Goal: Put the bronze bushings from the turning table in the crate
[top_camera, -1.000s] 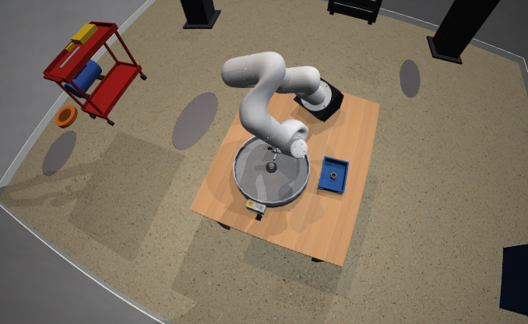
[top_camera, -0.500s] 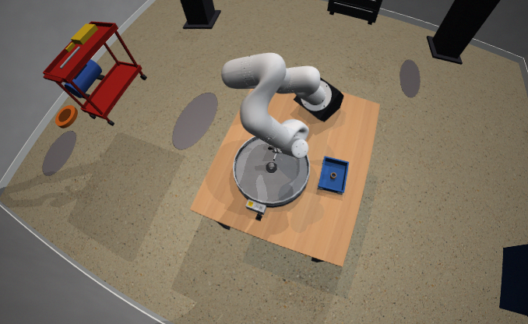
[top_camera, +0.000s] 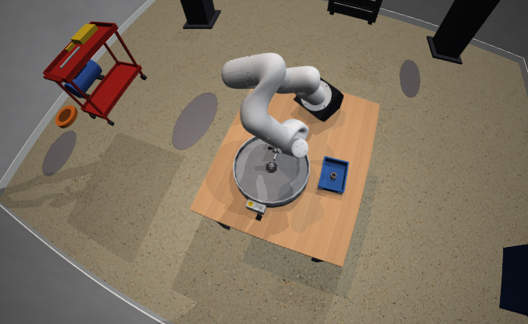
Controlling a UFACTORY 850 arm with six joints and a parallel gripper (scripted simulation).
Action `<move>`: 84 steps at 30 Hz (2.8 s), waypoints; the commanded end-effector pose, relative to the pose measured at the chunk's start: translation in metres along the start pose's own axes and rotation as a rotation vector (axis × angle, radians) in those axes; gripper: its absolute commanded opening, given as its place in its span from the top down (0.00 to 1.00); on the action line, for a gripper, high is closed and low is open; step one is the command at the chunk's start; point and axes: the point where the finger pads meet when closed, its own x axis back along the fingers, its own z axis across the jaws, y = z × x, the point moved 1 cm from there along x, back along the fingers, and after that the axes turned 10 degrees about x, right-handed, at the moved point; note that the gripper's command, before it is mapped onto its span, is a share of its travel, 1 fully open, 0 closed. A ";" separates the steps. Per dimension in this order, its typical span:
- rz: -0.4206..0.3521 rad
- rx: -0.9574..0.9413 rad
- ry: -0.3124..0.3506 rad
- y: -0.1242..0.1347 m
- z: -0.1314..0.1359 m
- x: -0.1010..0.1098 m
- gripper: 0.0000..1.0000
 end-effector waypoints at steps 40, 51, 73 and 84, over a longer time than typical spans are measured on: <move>0.000 0.000 0.000 0.019 -0.004 -0.022 0.90; 0.000 0.000 0.000 0.020 -0.004 -0.023 0.90; 0.000 0.000 0.000 0.026 -0.005 -0.031 1.00; 0.000 0.000 0.000 0.026 -0.005 -0.031 1.00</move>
